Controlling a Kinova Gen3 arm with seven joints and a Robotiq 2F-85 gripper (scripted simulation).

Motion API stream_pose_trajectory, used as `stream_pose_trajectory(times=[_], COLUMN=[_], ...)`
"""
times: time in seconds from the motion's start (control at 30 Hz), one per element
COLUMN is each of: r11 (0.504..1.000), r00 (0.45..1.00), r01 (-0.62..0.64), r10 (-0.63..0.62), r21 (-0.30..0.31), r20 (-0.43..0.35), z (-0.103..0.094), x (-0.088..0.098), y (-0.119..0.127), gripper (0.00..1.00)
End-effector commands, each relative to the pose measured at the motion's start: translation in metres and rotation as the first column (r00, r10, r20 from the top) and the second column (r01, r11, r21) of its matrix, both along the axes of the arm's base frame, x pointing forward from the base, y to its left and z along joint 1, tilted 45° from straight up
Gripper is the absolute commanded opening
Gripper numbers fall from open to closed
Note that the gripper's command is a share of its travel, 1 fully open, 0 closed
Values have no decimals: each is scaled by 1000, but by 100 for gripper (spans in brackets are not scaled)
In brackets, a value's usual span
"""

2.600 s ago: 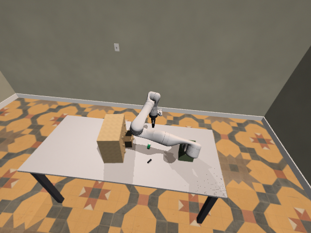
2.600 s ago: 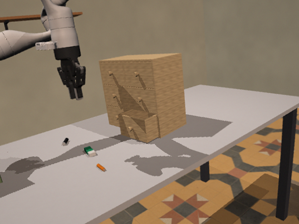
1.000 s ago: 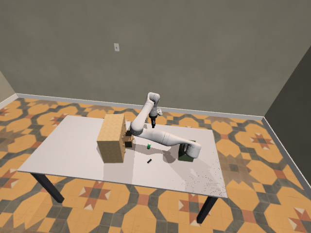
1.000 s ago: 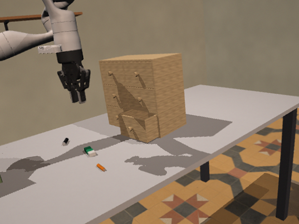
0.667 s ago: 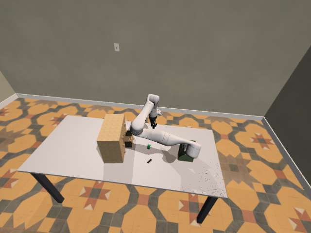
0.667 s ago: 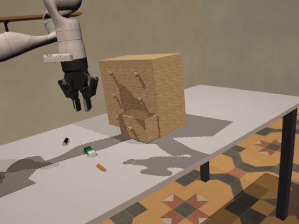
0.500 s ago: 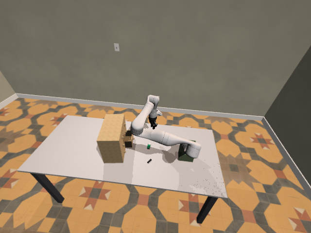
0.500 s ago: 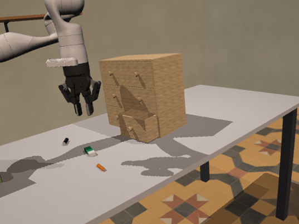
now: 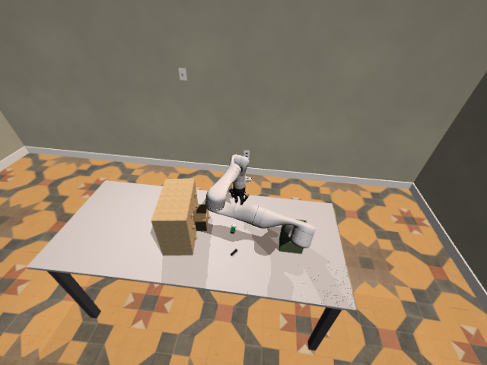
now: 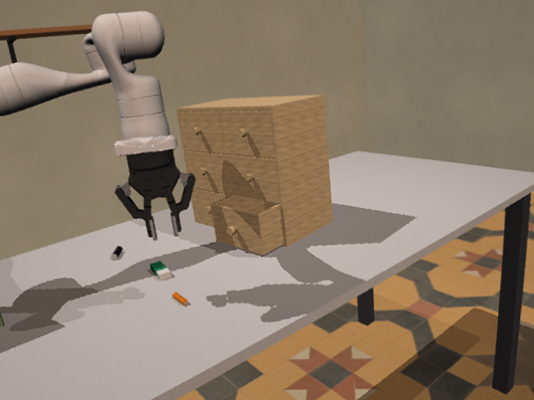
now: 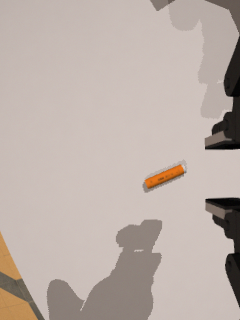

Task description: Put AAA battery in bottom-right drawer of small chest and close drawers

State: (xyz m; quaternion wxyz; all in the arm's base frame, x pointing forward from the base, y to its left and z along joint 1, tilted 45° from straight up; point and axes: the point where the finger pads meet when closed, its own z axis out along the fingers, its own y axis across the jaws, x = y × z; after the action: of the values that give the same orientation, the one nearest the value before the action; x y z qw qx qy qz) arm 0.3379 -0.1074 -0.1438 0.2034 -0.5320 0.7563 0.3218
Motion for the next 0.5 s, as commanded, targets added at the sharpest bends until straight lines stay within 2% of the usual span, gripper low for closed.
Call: stream_pose_trajectory(times=[0.0,0.23,0.47], r11=[1000,990,974], r00=[1000,980,948], r01=[-8,-143,-228], r10=[8,142,225], r21=[2,0,-12], r20=[0,139,227], z=[-5,-26,-39], x=[-3,-3,-4], y=[1,11,17], gripper=[33,33,33])
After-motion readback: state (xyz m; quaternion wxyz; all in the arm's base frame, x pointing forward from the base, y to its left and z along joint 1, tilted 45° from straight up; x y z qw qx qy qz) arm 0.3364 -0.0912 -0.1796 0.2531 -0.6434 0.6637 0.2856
